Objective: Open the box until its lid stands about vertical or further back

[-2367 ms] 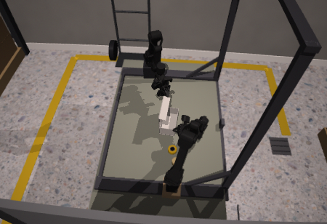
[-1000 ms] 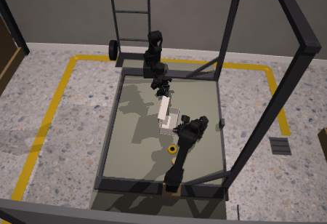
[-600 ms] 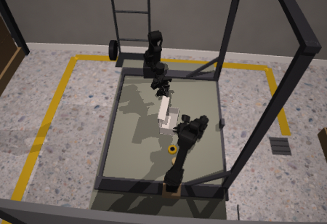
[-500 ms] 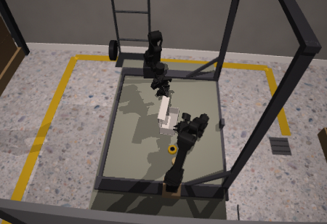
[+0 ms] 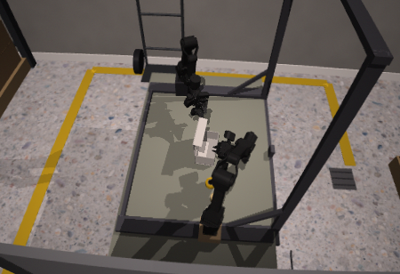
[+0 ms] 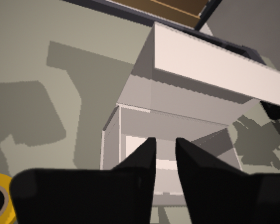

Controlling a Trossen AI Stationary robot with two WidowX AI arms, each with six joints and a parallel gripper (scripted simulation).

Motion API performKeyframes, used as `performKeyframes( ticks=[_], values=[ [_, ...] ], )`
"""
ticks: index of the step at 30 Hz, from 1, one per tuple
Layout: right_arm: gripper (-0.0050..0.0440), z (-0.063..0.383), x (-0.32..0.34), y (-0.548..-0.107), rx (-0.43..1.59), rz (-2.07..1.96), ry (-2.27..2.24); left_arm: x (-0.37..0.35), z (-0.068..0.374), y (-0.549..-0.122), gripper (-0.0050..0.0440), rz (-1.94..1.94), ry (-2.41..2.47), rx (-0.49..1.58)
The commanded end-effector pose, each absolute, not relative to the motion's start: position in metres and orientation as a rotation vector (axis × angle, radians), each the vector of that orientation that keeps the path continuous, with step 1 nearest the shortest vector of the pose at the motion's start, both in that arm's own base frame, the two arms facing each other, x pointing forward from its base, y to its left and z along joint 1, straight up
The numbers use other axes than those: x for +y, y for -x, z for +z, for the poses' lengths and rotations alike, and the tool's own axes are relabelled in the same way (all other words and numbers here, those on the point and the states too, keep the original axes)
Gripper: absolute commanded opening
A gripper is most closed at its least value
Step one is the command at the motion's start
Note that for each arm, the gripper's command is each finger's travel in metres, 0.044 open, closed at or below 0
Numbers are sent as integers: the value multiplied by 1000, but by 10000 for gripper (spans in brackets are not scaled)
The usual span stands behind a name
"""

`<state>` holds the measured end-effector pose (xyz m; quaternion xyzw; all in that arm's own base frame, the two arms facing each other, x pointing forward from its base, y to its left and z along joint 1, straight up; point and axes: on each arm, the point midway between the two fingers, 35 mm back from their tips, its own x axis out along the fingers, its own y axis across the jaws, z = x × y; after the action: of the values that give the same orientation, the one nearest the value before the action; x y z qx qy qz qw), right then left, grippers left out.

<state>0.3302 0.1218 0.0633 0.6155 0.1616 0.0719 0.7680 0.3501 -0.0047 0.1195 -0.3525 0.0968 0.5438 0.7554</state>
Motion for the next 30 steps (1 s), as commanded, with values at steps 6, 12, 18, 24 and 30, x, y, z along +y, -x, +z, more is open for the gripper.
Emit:
performKeyframes(
  ticks=[6,12,18,24,30],
  values=[
    [440,75,114,-305,342,162,-1342,-3,146,-350,60,1157,785,196],
    [440,79,116,-310,338,167,-1344,-2,141,-349,60,1165,769,207],
    [440,93,121,-324,327,177,-1347,16,135,-352,60,1221,752,305],
    [440,119,126,-339,316,187,-1349,71,126,-343,60,1331,744,581],
    [440,132,128,-345,320,184,-1347,96,123,-335,60,1357,766,716]
  ],
)
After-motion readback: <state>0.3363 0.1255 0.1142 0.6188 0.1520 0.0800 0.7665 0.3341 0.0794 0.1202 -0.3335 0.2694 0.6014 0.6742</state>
